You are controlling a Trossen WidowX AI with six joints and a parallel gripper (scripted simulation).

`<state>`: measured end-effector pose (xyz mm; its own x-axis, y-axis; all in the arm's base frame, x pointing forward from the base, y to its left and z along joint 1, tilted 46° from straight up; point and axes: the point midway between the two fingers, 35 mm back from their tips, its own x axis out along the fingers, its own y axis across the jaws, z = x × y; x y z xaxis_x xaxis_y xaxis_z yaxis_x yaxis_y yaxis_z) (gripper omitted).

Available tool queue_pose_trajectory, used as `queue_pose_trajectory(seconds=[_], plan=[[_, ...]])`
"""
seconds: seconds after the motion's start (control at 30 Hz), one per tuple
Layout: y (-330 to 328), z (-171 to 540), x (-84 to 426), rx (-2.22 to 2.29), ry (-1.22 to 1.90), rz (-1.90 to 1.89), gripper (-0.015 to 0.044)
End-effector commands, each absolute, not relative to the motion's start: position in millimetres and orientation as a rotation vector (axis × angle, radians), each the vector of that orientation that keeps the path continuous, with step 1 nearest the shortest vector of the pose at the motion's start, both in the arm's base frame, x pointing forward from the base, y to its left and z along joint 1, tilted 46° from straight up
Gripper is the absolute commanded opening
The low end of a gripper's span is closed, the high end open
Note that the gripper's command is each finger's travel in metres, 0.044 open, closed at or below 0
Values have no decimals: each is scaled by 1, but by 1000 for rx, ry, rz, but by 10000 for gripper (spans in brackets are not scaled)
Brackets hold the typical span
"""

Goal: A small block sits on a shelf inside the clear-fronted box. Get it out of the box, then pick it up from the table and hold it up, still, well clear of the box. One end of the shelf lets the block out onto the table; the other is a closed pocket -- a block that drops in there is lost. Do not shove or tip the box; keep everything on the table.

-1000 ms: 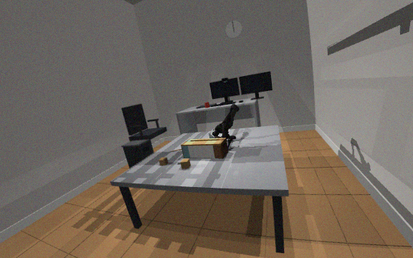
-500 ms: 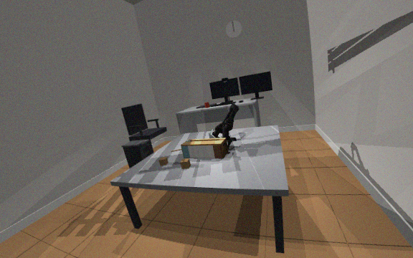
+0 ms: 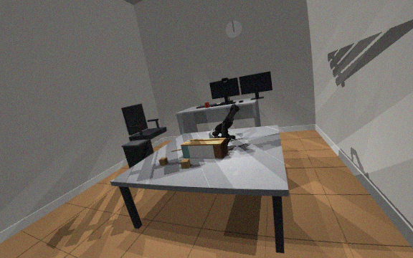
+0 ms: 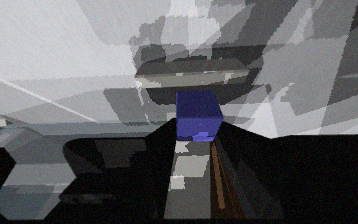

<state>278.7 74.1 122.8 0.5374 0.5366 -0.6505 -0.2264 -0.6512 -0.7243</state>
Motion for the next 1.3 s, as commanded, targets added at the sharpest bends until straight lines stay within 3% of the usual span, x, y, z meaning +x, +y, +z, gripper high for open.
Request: queue_pose_trajectory(seconds=[0.0, 0.3, 1.27], plan=[[65, 136, 277, -1976, -271, 1183, 0], [49, 152, 270, -1958, -268, 1192, 0], [25, 146, 256, -836, 425, 1030, 0]])
